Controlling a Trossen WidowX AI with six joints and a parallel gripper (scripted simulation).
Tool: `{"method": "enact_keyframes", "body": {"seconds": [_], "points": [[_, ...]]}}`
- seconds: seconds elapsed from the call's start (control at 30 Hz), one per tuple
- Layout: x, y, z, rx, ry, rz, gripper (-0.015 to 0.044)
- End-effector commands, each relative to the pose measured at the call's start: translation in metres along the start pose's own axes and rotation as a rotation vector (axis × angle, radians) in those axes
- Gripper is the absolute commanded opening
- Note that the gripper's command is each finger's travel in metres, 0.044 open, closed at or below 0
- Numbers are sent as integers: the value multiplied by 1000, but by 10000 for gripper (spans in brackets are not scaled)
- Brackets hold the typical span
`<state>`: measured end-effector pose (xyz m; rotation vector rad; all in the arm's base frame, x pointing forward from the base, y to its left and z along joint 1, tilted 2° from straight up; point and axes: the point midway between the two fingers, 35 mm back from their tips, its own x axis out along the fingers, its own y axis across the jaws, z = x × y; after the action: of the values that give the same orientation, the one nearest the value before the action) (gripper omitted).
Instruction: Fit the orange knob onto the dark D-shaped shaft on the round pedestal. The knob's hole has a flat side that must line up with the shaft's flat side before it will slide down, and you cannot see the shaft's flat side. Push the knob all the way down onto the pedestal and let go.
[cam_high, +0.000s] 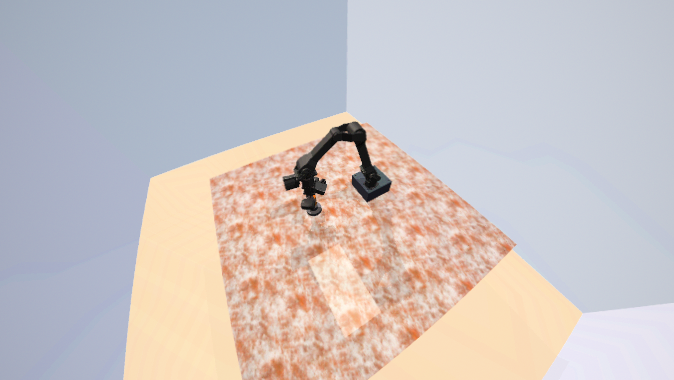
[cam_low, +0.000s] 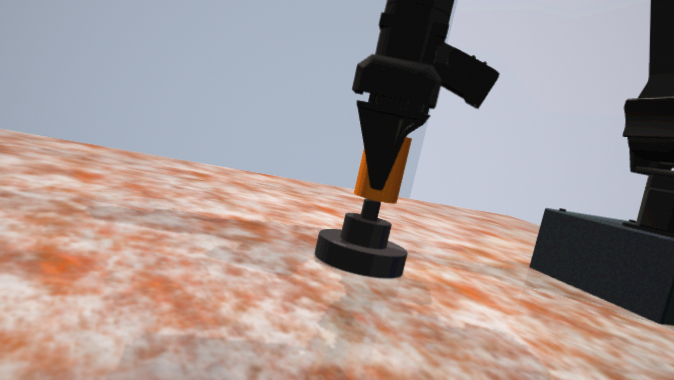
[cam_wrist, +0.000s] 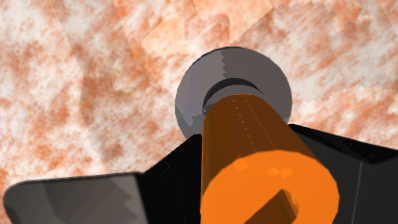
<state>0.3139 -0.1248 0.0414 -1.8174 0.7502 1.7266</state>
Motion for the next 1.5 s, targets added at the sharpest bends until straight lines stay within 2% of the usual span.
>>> {"method": "enact_keyframes", "body": {"seconds": [0.0, 0.8, 1.03, 1.47], "points": [[1, -1, -2, -3, 4, -6, 0], [-2, 1, 4, -3, 4, -6, 0], [-3, 1, 4, -202, 5, -6, 0], [-3, 0, 1, -212, 5, -6, 0]]}}
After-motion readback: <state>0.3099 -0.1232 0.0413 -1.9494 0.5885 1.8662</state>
